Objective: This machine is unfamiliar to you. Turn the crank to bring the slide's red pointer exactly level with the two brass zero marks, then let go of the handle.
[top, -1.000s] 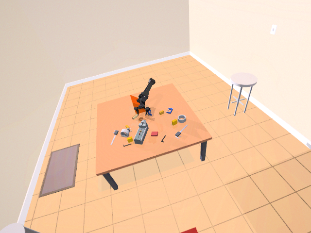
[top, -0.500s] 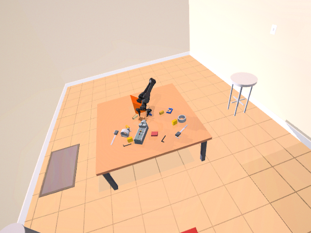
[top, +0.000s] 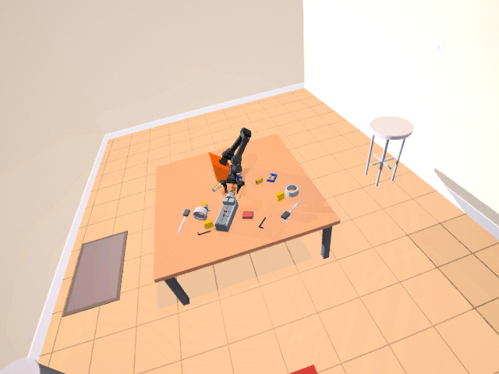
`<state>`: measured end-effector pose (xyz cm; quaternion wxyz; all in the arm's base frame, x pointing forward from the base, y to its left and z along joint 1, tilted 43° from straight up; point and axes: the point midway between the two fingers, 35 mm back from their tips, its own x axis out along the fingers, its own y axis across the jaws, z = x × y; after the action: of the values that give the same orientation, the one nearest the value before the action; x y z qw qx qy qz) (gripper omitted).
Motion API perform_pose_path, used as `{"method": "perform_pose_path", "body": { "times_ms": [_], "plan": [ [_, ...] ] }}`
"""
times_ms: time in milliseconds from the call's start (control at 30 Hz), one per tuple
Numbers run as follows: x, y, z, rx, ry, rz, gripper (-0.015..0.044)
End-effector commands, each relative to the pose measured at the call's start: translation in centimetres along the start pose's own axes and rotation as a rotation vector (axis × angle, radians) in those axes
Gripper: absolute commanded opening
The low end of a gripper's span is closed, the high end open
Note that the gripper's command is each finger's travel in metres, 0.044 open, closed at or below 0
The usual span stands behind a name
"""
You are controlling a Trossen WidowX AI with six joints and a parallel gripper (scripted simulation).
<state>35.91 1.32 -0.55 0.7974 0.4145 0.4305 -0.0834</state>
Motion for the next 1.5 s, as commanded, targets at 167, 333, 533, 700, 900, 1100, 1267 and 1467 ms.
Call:
{"method": "perform_pose_path", "body": {
  "times_ms": [167, 333, 533, 700, 900, 1100, 1267, 1467],
  "plan": [
    [1.1, -0.1, -1.0, 0.004, 0.001, -0.004, 0.044],
    [1.7, -0.1, -1.6, 0.004, 0.002, -0.004, 0.044],
    [2.4, -0.1, -2.3, 0.004, 0.002, -0.004, 0.044],
    [3.0, -0.1, -2.9, 0.004, 0.002, -0.004, 0.044],
    [3.6, -0.1, -3.6, 0.005, 0.002, -0.004, 0.044],
    [4.2, -0.1, -4.4, 0.005, 0.002, -0.003, 0.044],
    [4.3, -0.1, -4.4, 0.005, 0.002, -0.003, 0.0361],
    [4.3, -0.1, -4.4, 0.005, 0.002, -0.003, 0.0204]
  ]
}}
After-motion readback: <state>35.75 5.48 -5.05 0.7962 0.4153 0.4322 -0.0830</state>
